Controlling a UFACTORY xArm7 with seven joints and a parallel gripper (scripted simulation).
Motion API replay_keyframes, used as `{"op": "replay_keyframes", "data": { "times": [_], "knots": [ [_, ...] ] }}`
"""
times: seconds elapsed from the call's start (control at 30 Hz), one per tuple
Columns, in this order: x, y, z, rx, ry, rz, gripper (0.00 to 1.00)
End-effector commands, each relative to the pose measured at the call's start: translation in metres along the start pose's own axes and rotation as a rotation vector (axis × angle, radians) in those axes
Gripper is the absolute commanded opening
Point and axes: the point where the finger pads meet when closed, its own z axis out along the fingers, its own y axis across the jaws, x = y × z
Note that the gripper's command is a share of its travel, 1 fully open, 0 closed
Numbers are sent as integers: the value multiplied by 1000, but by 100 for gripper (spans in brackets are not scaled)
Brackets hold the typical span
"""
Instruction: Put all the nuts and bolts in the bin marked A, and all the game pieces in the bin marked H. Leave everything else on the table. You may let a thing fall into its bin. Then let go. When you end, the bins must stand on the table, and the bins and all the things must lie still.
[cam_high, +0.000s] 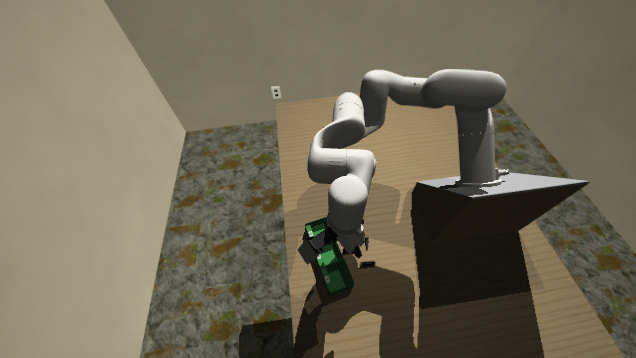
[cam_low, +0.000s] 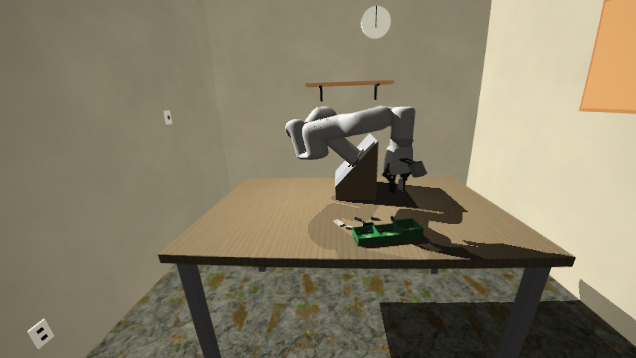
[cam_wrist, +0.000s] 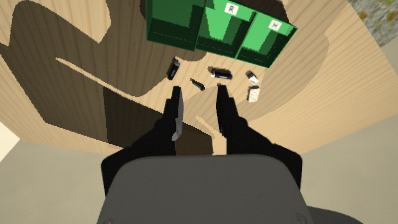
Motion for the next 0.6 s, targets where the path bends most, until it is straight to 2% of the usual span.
{"op": "replay_keyframes", "data": {
  "times": [0.0,0.1,0.17,0.57],
  "knots": [
    [-24,25,13,11,25,-156,41],
    [-40,41,24,12,25,-161,41],
    [-40,41,24,12,25,-161,41],
    [-102,106,70,11,25,-161,41]
  ]
}}
